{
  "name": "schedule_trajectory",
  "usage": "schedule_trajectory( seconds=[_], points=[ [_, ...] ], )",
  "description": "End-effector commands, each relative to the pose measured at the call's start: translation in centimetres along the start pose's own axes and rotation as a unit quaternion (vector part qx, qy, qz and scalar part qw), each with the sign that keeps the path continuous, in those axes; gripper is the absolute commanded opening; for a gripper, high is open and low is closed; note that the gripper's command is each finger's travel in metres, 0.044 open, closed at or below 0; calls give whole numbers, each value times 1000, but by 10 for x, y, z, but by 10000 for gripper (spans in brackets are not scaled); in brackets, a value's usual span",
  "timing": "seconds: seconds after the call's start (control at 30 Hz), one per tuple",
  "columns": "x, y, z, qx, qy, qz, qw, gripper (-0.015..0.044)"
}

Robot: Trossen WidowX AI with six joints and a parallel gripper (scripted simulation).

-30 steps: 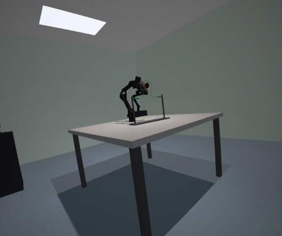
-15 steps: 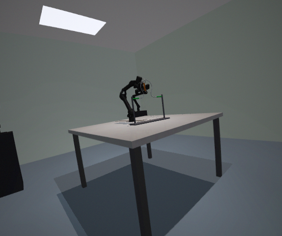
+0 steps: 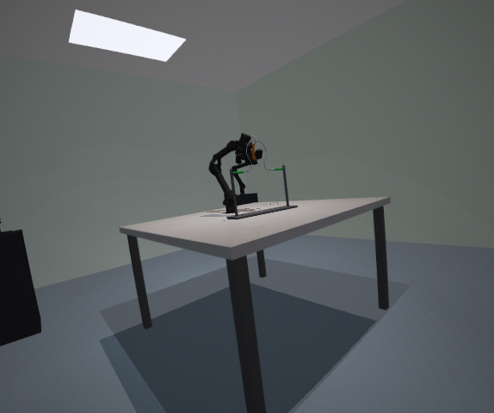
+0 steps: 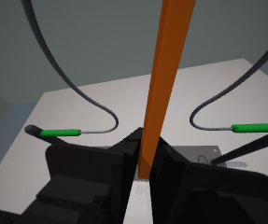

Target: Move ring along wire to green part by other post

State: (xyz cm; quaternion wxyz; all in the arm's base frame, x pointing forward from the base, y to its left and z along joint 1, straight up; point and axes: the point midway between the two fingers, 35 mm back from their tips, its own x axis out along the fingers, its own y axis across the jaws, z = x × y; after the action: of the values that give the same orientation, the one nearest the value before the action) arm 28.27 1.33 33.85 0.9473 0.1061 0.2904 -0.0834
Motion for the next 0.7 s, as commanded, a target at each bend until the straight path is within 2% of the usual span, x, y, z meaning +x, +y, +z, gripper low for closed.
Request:
schedule_trajectory(
  seconds=[0.0,0.67],
  points=[
    [0,-2,0,-23,-3,-16,1000,-150],
    [0,-13,1,-131,-20,-91,987,-150]
  ],
)
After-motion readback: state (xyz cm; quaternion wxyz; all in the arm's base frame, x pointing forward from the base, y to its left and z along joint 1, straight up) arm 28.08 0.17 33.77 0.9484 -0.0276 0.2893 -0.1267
